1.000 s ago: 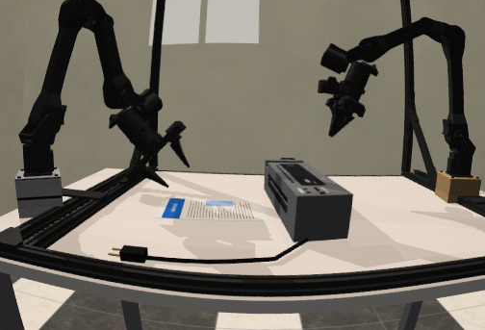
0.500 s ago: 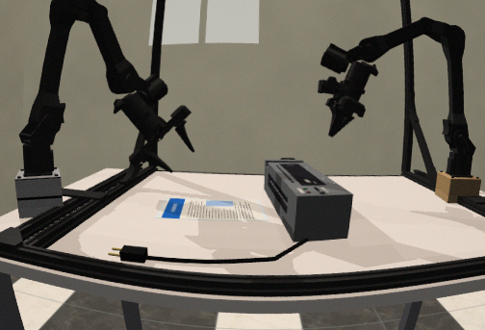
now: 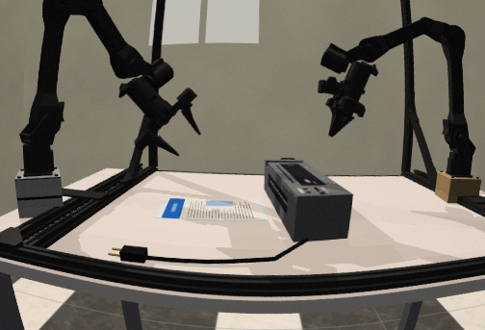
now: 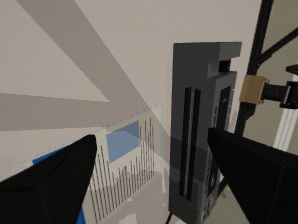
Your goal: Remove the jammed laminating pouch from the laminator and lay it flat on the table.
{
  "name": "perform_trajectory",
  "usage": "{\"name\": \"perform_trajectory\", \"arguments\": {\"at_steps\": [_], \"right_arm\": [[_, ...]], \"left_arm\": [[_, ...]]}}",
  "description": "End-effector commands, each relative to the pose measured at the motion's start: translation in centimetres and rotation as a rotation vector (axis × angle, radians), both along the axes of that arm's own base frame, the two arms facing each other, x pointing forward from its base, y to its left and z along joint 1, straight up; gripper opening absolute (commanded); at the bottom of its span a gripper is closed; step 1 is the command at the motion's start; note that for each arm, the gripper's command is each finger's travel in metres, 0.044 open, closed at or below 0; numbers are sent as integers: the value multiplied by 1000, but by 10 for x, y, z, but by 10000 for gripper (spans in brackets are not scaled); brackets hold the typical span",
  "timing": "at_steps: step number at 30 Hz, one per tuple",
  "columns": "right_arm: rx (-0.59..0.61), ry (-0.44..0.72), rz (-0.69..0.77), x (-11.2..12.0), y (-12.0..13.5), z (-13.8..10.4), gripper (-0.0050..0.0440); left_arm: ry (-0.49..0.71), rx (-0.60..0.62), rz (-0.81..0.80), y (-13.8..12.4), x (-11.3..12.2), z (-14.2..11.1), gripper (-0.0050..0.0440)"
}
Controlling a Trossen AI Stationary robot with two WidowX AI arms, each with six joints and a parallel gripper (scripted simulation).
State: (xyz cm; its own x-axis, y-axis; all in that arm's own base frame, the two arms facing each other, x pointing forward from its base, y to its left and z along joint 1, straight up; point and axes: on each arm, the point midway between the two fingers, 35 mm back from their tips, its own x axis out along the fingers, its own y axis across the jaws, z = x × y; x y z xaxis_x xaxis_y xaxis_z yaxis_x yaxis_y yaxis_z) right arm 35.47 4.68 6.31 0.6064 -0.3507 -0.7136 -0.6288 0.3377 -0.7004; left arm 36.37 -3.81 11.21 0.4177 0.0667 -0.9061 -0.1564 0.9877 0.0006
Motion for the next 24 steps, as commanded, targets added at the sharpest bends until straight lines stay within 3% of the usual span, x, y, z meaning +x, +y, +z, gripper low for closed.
{"name": "perform_trajectory", "arguments": {"at_steps": [1, 12, 14, 15, 24], "right_arm": [[9, -21, 2, 5, 1, 15, 339], [17, -36, 3, 19, -3, 57, 339], [17, -36, 3, 19, -3, 57, 339], [8, -19, 0, 12, -2, 39, 339], [14, -31, 2, 17, -3, 52, 339]], "left_arm": [[-26, -4, 0, 0, 3, 9, -50], [-26, -4, 0, 0, 3, 9, -50], [-26, -4, 0, 0, 3, 9, -50], [-26, -4, 0, 0, 3, 9, -50], [-26, -4, 0, 0, 3, 9, -50]]}}
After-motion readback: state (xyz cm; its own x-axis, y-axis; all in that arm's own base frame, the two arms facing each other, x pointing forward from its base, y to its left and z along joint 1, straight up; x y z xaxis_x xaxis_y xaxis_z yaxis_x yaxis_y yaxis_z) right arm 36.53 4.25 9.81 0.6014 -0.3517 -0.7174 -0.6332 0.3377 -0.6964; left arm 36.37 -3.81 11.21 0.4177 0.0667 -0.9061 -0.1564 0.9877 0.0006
